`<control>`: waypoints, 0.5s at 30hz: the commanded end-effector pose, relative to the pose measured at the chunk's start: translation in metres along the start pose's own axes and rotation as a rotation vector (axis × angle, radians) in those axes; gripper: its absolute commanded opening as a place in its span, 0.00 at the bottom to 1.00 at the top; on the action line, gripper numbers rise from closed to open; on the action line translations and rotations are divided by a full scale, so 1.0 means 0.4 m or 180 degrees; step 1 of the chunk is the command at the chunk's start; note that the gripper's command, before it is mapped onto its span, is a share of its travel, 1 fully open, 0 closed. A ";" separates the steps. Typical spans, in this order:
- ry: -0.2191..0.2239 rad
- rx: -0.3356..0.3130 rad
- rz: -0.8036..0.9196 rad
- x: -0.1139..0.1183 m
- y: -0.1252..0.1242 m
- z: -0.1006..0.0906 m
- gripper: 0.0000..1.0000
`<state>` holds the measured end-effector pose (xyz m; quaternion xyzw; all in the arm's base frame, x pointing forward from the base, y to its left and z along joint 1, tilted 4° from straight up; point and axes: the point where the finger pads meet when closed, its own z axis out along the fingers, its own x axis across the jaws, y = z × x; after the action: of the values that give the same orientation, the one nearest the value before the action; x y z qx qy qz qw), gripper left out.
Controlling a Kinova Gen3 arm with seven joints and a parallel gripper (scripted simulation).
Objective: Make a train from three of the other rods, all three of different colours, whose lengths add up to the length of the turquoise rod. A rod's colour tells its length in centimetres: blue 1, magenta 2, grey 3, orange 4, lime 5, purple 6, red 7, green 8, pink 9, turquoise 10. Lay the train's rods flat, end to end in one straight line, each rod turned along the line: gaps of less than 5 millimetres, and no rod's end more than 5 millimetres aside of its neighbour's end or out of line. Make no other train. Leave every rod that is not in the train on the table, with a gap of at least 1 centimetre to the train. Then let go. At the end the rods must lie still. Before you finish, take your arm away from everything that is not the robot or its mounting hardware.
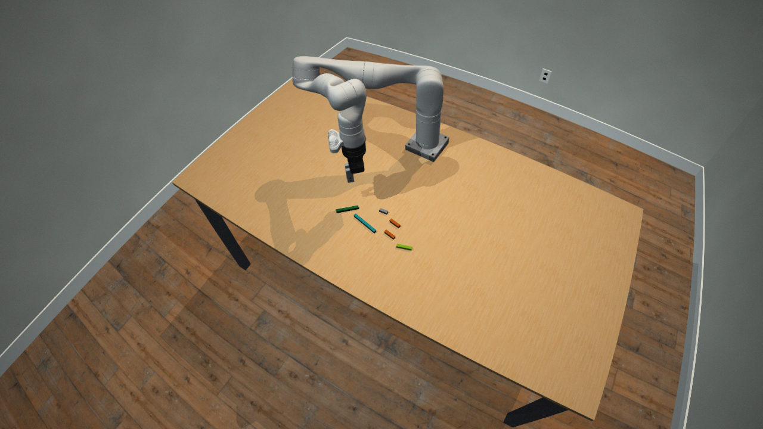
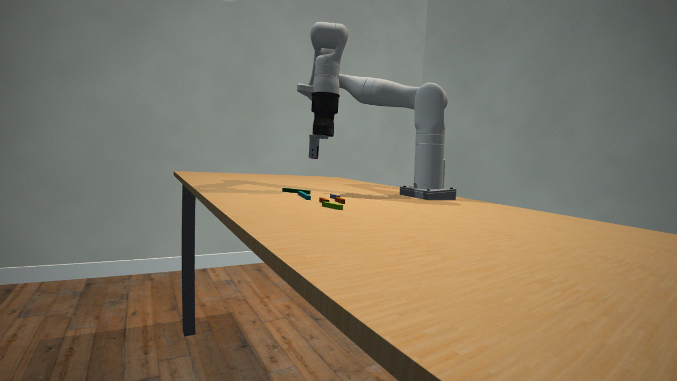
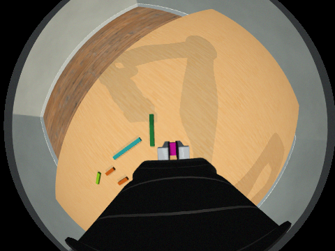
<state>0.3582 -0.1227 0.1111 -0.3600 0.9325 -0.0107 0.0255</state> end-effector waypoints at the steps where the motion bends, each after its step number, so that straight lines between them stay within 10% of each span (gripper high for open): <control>1: 0.0006 0.0014 0.0060 -0.042 0.051 -0.004 0.24; 15: 0.0005 0.0024 0.0685 -0.126 0.233 -0.005 0.24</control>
<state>0.3382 -0.0377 0.1096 -0.2586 0.9656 -0.0072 0.0256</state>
